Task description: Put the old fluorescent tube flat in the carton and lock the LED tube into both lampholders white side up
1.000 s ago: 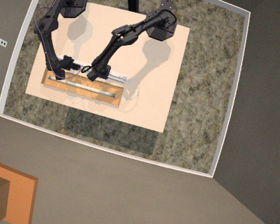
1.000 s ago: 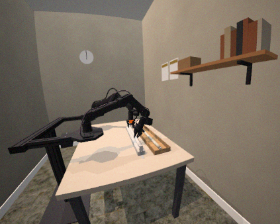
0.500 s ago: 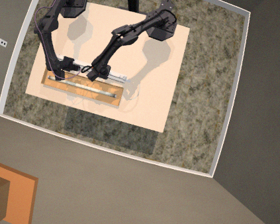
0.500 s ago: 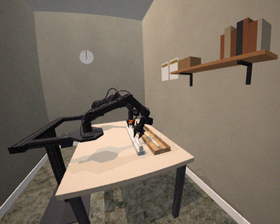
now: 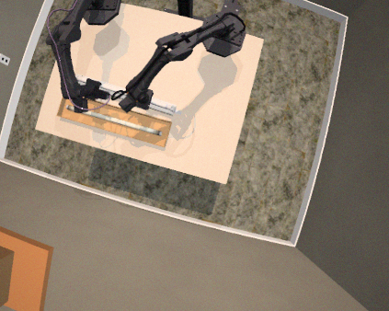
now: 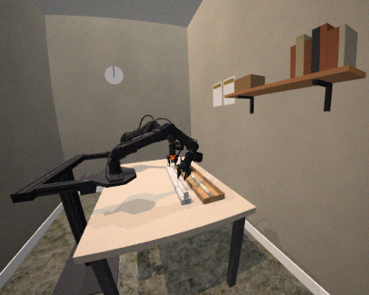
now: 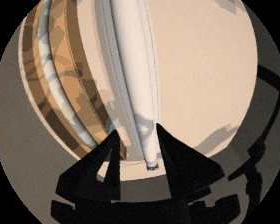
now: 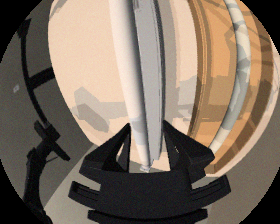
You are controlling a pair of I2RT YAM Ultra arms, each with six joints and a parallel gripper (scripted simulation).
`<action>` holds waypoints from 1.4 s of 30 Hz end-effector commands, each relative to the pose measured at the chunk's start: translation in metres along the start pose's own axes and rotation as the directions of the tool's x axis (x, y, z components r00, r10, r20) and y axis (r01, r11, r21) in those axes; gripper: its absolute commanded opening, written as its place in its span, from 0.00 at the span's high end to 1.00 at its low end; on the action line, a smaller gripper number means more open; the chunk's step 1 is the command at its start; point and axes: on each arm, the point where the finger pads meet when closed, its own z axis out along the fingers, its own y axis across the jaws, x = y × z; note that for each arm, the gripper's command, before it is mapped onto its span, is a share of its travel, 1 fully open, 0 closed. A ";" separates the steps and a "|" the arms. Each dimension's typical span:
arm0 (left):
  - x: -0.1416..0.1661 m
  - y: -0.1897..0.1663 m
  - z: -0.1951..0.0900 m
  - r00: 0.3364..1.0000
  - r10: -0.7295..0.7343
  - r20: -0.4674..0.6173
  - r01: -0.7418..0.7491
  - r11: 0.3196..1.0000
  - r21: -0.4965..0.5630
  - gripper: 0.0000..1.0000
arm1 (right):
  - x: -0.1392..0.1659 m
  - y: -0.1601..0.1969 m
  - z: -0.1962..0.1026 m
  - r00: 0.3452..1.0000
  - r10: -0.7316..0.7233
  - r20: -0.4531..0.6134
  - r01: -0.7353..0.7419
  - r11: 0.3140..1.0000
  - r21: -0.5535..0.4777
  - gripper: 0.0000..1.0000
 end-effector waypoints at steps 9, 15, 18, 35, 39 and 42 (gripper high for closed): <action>-0.011 0.007 -0.052 1.000 0.006 0.025 -0.005 0.999 -0.036 0.51 | -0.008 -0.001 -0.054 1.000 -0.024 0.017 0.024 0.999 0.031 0.51; -0.002 -0.004 -0.037 1.000 0.006 0.000 -0.006 1.000 0.002 0.51 | -0.005 0.005 -0.049 1.000 -0.019 0.014 0.019 1.000 0.011 0.51; -0.007 0.004 -0.048 1.000 0.005 0.022 -0.005 0.999 -0.033 0.51 | -0.004 0.001 -0.046 1.000 -0.018 0.020 0.017 0.999 0.033 0.51; 0.015 0.051 -0.112 0.961 -0.210 0.181 0.243 0.952 -0.185 0.51 | -0.001 -0.026 -0.113 0.977 0.181 0.117 -0.207 0.936 0.286 0.51; 0.034 0.072 -0.156 0.907 -0.311 0.284 0.385 0.886 -0.258 0.51 | -0.011 -0.029 -0.155 0.946 0.242 0.214 -0.311 0.860 0.404 0.51; 0.031 0.055 -0.142 0.903 -0.329 0.276 0.392 0.894 -0.217 0.51 | -0.012 -0.023 -0.144 0.938 0.271 0.216 -0.337 0.858 0.387 0.51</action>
